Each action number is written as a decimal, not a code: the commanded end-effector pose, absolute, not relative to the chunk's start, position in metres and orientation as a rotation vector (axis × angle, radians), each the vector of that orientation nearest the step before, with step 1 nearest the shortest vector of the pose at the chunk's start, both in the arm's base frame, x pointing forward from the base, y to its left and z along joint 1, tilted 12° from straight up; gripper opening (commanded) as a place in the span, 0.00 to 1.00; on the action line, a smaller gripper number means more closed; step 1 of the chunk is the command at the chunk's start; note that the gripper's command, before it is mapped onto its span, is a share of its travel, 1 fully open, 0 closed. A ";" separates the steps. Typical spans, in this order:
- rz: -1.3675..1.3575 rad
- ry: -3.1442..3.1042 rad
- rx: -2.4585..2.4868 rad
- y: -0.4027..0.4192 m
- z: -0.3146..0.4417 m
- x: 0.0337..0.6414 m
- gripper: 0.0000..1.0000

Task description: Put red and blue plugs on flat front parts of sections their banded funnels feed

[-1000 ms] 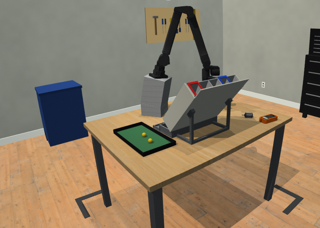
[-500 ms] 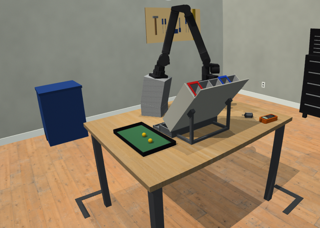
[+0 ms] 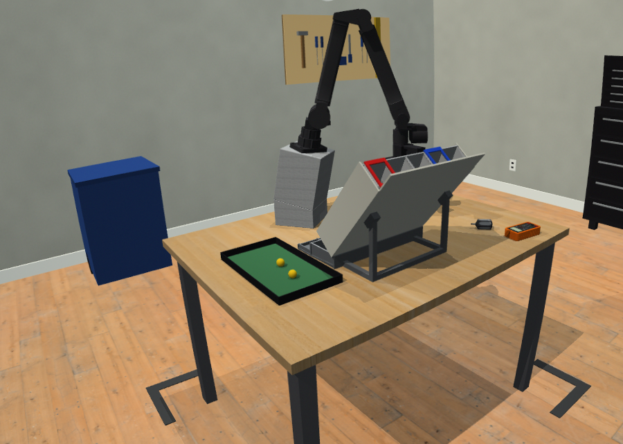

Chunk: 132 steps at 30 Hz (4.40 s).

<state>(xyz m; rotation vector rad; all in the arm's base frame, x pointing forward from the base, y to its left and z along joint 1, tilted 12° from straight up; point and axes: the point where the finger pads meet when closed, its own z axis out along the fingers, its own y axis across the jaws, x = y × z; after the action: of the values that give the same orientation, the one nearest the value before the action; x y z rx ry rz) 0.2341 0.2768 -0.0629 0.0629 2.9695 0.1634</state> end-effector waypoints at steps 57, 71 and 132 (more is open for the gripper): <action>0.183 2.944 0.063 0.117 -0.102 0.261 0.00; 0.170 2.970 0.065 0.047 -0.117 0.253 0.00; 0.169 2.961 0.054 0.008 -0.122 0.257 0.00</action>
<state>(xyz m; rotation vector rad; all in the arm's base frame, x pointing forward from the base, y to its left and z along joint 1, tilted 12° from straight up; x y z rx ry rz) 0.2506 0.0075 -0.1211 0.0670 2.9748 0.1685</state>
